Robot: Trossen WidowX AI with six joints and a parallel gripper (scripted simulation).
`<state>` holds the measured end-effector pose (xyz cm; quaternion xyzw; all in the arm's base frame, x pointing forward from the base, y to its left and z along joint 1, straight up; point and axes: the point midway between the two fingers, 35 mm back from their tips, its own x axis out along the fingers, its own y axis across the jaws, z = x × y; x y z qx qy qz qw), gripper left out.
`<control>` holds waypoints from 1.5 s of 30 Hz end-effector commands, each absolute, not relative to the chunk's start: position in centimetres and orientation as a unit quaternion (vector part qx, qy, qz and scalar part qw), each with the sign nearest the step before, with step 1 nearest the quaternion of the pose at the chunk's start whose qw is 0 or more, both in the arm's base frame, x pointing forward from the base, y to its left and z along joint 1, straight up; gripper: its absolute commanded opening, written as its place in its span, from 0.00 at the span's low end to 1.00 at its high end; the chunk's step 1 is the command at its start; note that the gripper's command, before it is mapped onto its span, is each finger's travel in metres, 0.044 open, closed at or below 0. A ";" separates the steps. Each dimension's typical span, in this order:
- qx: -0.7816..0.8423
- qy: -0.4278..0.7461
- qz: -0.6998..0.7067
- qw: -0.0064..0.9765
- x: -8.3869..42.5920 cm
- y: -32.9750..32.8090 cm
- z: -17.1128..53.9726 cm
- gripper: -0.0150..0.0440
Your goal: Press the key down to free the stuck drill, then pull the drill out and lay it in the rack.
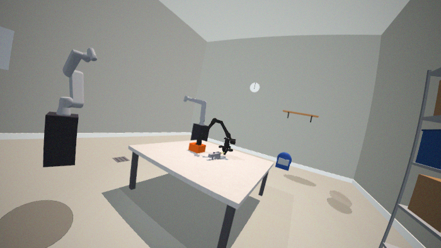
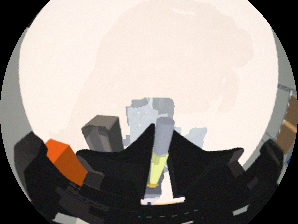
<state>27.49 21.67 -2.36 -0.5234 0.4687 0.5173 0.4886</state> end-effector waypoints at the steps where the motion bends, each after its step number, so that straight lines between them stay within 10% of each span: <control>1: -0.522 0.468 0.518 0.489 27.5 21.7 -2.0 0.25; 45: -0.523 0.468 0.518 0.489 27.4 21.4 0.6 0.25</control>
